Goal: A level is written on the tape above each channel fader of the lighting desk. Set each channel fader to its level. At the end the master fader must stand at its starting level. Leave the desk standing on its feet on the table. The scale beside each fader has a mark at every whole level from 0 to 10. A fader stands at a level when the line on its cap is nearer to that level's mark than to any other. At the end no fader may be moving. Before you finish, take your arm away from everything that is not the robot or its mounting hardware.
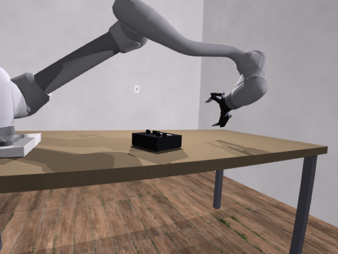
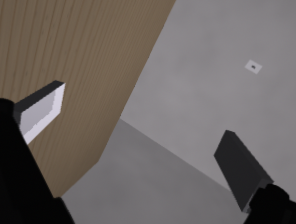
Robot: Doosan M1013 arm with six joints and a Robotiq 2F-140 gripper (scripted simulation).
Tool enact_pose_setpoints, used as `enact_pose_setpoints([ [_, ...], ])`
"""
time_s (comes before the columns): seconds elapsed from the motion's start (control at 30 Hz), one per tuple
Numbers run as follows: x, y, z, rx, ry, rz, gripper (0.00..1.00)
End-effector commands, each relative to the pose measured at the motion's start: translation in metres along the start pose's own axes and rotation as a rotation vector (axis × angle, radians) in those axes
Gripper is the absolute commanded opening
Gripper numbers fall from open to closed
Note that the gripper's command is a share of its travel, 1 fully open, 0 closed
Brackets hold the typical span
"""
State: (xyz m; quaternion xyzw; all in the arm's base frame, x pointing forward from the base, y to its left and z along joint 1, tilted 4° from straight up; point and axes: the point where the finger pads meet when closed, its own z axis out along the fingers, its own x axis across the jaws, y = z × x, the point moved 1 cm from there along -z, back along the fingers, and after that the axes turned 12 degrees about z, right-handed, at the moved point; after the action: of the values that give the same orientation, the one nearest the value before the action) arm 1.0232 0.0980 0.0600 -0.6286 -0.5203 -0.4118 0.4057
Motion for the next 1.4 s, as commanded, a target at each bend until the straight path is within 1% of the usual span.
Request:
enact_pose_setpoints([
  [0.0,0.0,0.0,0.0,0.0,0.0,0.0,1.0],
  [0.57,0.0,0.0,0.0,0.0,-0.001,-0.001,1.0],
  [0.63,0.0,-0.005,0.0,0.004,-0.016,-0.015,1.0],
  [0.7,0.0,-0.019,-0.001,0.017,-0.067,-0.061,1.0],
  [0.73,0.0,-0.031,-0.003,0.029,-0.108,-0.098,1.0],
  [0.77,0.0,-0.046,-0.006,0.047,-0.159,-0.147,1.0],
  [0.83,-0.003,-0.086,-0.016,0.101,-0.287,-0.276,1.0],
  [0.87,-0.003,-0.086,-0.016,0.101,-0.287,-0.276,1.0],
  [0.9,-0.005,-0.111,-0.025,0.14,-0.361,-0.355,1.0],
  [0.93,-0.005,-0.111,-0.025,0.14,-0.361,-0.355,1.0],
  [0.97,-0.007,-0.137,-0.036,0.187,-0.437,-0.442,1.0],
  [1.0,-0.007,-0.137,-0.036,0.187,-0.437,-0.442,1.0],
  [1.03,-0.01,-0.165,-0.049,0.239,-0.507,-0.526,1.0],
  [1.1,-0.01,-0.165,-0.049,0.239,-0.507,-0.526,1.0],
  [1.13,-0.012,-0.194,-0.065,0.305,-0.591,-0.63,1.0],
  [1.17,-0.012,-0.194,-0.065,0.305,-0.591,-0.63,1.0],
  [1.2,-0.015,-0.222,-0.082,0.369,-0.654,-0.715,1.0],
  [1.23,-0.015,-0.222,-0.082,0.375,-0.664,-0.727,1.0],
  [1.27,-0.017,-0.247,-0.099,0.434,-0.709,-0.794,1.0],
  [1.3,-0.017,-0.25,-0.1,0.449,-0.731,-0.821,1.0],
  [1.33,-0.017,-0.25,-0.1,0.449,-0.731,-0.821,1.0],
  [1.37,-0.019,-0.275,-0.119,0.525,-0.791,-0.912,1.0],
])
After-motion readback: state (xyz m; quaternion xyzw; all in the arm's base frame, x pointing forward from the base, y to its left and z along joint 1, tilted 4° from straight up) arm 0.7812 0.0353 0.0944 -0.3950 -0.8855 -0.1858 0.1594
